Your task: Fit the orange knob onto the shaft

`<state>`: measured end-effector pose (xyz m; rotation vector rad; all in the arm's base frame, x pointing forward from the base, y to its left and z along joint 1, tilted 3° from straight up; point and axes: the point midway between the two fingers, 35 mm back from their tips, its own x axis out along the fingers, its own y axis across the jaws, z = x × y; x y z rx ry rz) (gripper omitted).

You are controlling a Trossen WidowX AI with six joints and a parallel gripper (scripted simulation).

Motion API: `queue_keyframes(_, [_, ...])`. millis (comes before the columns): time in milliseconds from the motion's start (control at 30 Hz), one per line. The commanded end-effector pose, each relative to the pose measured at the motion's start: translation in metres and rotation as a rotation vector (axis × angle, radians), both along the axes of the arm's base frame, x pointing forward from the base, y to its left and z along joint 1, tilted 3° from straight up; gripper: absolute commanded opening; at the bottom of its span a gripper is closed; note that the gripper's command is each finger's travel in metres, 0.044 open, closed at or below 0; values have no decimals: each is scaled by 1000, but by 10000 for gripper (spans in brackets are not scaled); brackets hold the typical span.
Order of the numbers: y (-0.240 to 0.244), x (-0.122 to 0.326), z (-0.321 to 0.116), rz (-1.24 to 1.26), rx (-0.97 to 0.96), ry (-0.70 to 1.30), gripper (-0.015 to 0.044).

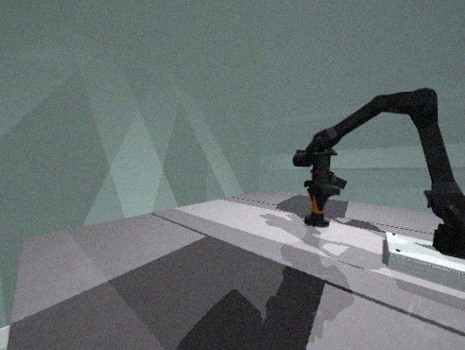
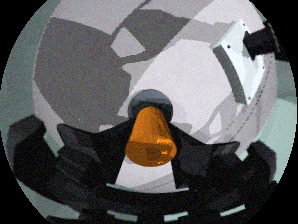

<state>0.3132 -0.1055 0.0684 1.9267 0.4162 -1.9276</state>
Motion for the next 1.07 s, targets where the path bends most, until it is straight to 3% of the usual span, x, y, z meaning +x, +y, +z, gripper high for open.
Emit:
queue_keyframes(0, [0,0,0,-1,0,-1,236])
queue_keyframes(267, [0,0,0,-1,0,-1,440])
queue_keyframes(500, [0,1,9,-1,0,-1,440])
queue_keyframes(733, [5,0,93,0,0,-2,440])
queue_keyframes(1033, [4,3,95,0,0,-2,440])
